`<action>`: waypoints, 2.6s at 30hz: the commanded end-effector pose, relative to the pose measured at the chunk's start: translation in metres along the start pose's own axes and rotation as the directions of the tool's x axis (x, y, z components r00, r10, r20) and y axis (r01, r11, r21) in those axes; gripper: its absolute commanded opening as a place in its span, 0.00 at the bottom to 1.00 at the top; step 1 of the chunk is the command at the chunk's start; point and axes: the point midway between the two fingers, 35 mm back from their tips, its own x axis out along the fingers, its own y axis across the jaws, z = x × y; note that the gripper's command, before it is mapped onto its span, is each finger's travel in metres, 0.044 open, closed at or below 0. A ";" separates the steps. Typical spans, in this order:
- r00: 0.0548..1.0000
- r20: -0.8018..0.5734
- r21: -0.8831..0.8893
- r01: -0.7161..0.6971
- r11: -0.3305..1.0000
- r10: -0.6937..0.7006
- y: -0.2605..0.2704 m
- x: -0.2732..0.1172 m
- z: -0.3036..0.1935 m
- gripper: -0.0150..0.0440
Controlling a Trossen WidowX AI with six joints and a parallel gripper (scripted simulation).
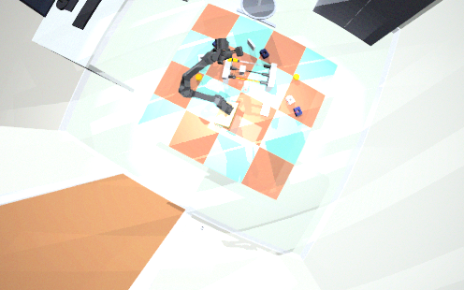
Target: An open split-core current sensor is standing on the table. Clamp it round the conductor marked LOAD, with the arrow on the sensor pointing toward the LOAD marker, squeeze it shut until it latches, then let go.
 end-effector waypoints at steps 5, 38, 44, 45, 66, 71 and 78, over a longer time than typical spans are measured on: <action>0.894 -0.141 0.248 -0.383 0.890 0.424 0.027 0.014 -0.016 1.00; 0.884 -0.255 0.261 -0.328 0.908 0.393 -0.051 0.034 -0.161 0.75; 0.858 -0.279 0.275 -0.358 0.892 0.431 -0.053 0.028 -0.229 0.75; 0.858 -0.279 0.275 -0.358 0.892 0.431 -0.053 0.028 -0.229 0.75; 0.859 -0.280 0.275 -0.355 0.893 0.428 -0.043 0.054 -0.237 0.75; 0.859 -0.280 0.275 -0.356 0.893 0.428 -0.039 0.061 -0.239 0.75; 0.859 -0.278 0.275 -0.357 0.893 0.430 -0.033 0.070 -0.242 0.75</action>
